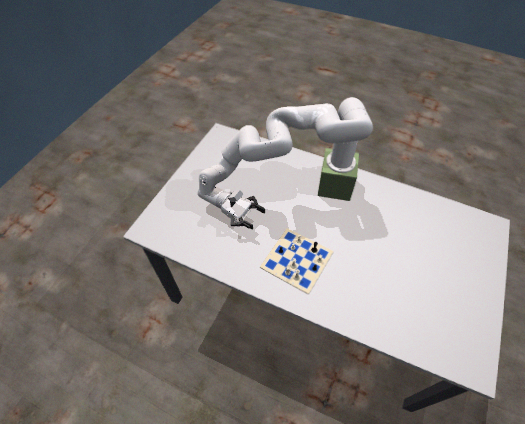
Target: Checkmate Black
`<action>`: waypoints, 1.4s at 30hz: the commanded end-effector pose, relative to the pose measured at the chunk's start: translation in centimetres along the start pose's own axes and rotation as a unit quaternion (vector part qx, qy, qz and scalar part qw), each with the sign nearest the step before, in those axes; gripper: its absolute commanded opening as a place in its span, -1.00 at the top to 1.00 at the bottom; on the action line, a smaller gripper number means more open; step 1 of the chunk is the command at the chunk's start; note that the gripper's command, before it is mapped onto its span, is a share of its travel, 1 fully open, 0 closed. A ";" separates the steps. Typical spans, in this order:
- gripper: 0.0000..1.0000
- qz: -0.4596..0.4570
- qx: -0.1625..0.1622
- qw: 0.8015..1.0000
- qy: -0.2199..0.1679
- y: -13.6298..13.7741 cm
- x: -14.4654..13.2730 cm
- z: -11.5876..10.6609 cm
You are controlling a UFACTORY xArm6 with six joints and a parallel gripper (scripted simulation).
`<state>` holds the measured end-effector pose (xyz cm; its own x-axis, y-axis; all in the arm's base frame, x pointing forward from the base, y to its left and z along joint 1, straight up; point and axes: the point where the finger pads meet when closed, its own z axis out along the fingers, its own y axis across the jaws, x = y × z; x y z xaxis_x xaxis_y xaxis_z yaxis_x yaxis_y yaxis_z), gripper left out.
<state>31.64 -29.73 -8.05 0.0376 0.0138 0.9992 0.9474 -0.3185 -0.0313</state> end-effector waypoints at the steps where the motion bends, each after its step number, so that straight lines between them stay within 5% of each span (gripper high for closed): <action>1: -1.00 -0.001 0.000 1.000 -0.001 0.1 0.4 -0.1; 7: -1.00 -0.001 0.000 1.000 -0.001 0.1 1.5 -0.2; 19: -1.00 -0.001 0.000 1.000 -0.001 -0.1 8.6 -0.4; 29: -1.00 -0.003 0.004 1.000 -0.005 0.0 8.7 -0.2; 33: -1.00 -0.017 0.030 0.998 -0.050 0.6 7.7 1.4; 36: -1.00 -0.049 0.079 0.988 -0.122 1.2 6.4 3.8; 39: -1.00 -0.049 0.079 0.988 -0.122 1.2 6.4 3.8; 42: -1.00 -0.087 0.129 0.971 -0.184 1.5 5.4 5.7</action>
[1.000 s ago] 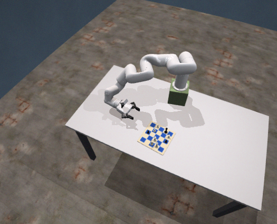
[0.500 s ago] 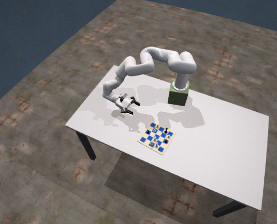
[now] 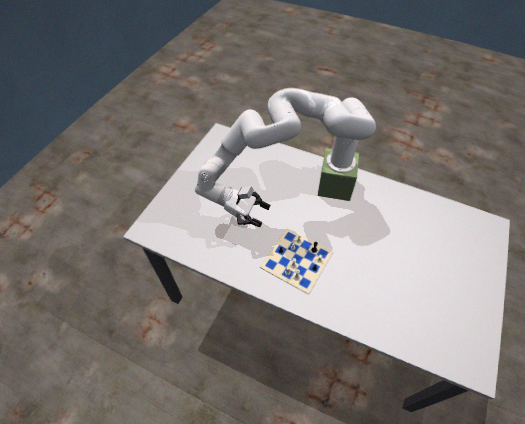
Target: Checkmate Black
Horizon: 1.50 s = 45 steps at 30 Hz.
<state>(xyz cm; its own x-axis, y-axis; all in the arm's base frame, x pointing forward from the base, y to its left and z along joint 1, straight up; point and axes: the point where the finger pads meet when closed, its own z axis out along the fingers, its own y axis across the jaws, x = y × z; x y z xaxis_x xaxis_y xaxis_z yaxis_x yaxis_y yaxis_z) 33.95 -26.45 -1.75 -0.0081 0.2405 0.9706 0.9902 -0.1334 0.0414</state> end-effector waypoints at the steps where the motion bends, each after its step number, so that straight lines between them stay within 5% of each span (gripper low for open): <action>1: -1.00 -0.036 0.041 0.995 -0.080 0.9 -0.7 2.1; 5: -1.00 -0.061 0.071 0.989 -0.115 1.1 -1.0 3.0; 6: -1.00 -0.091 0.104 0.979 -0.150 1.4 -1.2 3.9; 8: -1.00 -0.091 0.104 0.979 -0.150 1.4 -1.2 3.9; 9: -1.00 -0.125 0.139 0.965 -0.185 1.7 -1.3 4.7; 11: -1.00 -0.125 0.139 0.965 -0.185 1.7 -1.3 4.7; 12: -1.00 -0.163 0.176 0.946 -0.219 2.1 -1.4 5.5; 15: -1.00 -0.163 0.176 0.946 -0.219 2.1 -1.4 5.5; 16: -1.00 -0.203 0.214 0.922 -0.250 2.5 -1.3 6.2; 18: -1.00 -0.203 0.214 0.922 -0.250 2.5 -1.3 6.2; 19: -1.00 -0.244 0.250 0.896 -0.276 3.1 -1.1 6.8; 22: -1.00 -0.246 0.252 0.894 -0.278 3.1 -1.1 6.8; 23: -1.00 -0.290 0.288 0.861 -0.302 3.7 -0.7 7.5; 25: -1.00 -0.290 0.288 0.861 -0.302 3.7 -0.7 7.5; 26: -1.00 -0.330 0.320 0.828 -0.320 4.4 -0.2 8.2; 28: -1.00 -0.333 0.323 0.825 -0.322 4.4 -0.2 8.2; 29: -1.00 -0.369 0.350 0.793 -0.335 5.1 0.4 8.9; 31: -1.00 -0.369 0.350 0.793 -0.335 5.1 0.4 8.9; 32: -1.00 -0.410 0.379 0.753 -0.348 5.9 1.1 9.6; 35: -1.00 -0.416 0.383 0.746 -0.351 5.9 1.1 9.6; 36: -1.00 -0.453 0.408 0.706 -0.360 6.6 1.9 10.4; 37: -1.00 -0.453 0.408 0.706 -0.360 6.6 1.9 10.4; 38: -1.00 -0.483 0.427 0.672 -0.365 7.3 2.7 11.2; 40: -1.00 -0.487 0.429 0.667 -0.366 7.3 2.7 11.2; 41: -1.00 -0.516 0.446 0.631 -0.370 7.9 3.4 12.1; 42: -1.00 -0.516 0.446 0.631 -0.370 7.9 3.4 12.1; 43: -1.00 -0.541 0.460 0.598 -0.372 8.4 4.2 12.8; 44: -1.00 -0.541 0.460 0.598 -0.372 8.4 4.2 12.8; 45: -1.00 -0.562 0.471 0.569 -0.372 8.8 4.8 13.5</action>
<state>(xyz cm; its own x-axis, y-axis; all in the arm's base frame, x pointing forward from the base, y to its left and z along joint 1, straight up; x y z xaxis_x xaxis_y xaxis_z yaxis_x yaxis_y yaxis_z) 43.07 -15.18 -1.19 -0.9589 0.2055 0.1955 0.2298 0.9669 0.1109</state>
